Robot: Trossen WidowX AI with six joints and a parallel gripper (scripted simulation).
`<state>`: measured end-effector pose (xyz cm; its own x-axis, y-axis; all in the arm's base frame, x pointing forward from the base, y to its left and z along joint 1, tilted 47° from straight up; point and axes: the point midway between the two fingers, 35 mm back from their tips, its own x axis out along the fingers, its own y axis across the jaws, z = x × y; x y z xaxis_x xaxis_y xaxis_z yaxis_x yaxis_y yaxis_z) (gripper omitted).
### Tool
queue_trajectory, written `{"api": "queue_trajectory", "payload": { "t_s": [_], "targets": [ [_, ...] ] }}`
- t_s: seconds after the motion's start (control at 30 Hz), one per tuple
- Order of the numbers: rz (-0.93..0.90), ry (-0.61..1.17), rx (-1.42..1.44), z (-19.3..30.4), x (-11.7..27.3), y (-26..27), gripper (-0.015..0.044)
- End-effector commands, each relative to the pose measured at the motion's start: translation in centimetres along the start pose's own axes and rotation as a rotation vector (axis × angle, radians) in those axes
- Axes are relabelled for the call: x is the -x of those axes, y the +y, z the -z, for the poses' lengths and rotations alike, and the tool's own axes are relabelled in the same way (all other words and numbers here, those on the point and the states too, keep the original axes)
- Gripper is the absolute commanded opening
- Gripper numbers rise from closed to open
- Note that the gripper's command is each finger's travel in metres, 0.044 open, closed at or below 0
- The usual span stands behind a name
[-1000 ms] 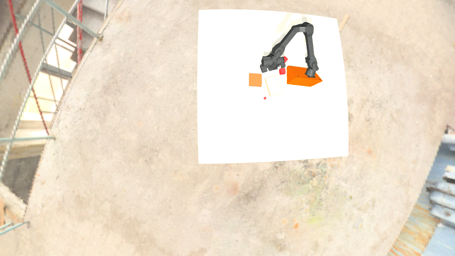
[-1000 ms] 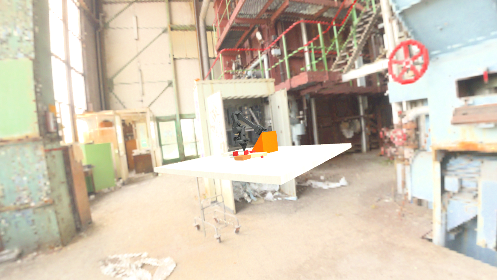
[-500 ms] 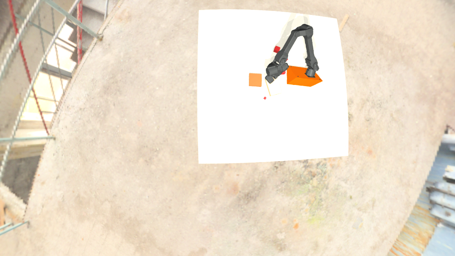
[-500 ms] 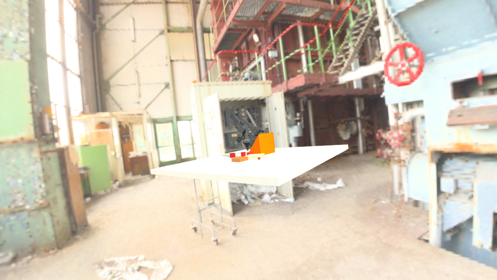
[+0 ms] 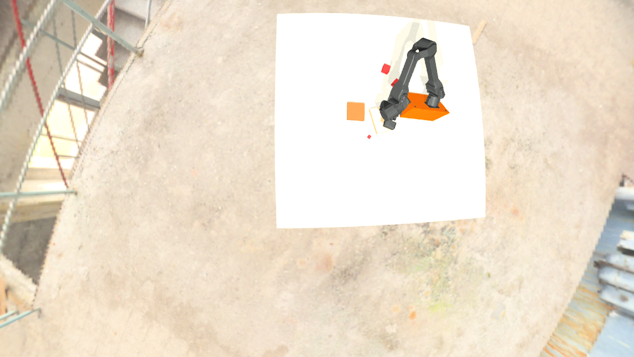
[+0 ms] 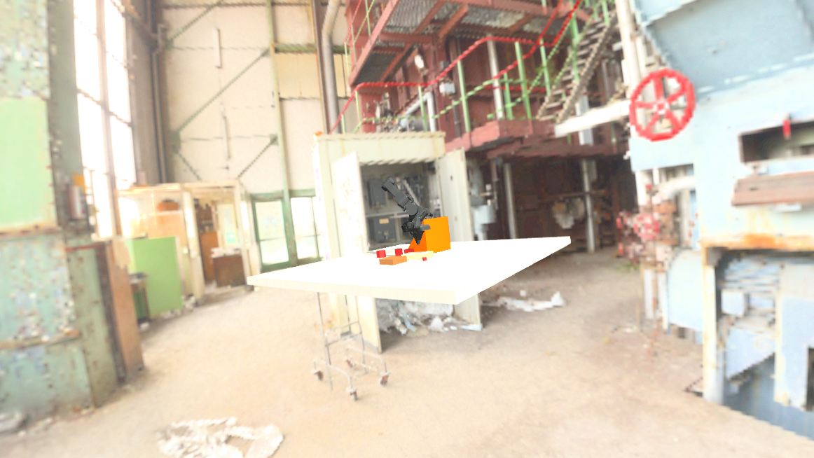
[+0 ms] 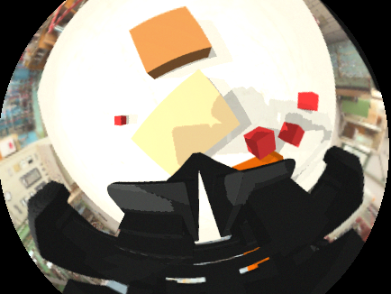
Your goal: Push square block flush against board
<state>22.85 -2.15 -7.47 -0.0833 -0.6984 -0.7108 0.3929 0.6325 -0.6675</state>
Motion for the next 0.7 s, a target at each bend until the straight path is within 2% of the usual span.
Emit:
{"api": "queue_trajectory", "payload": {
  "t_s": [0.0, 0.43, 0.67],
  "targets": [
    [0.004, 0.005, 0.164, 2.0, -0.2, 0.7, 0.0000],
    [0.031, 0.010, 0.595, 6.8, -0.8, 1.6, 0.0000],
    [0.033, 0.011, 0.616, 7.1, -0.8, 1.6, 0.0000]
  ]
}}
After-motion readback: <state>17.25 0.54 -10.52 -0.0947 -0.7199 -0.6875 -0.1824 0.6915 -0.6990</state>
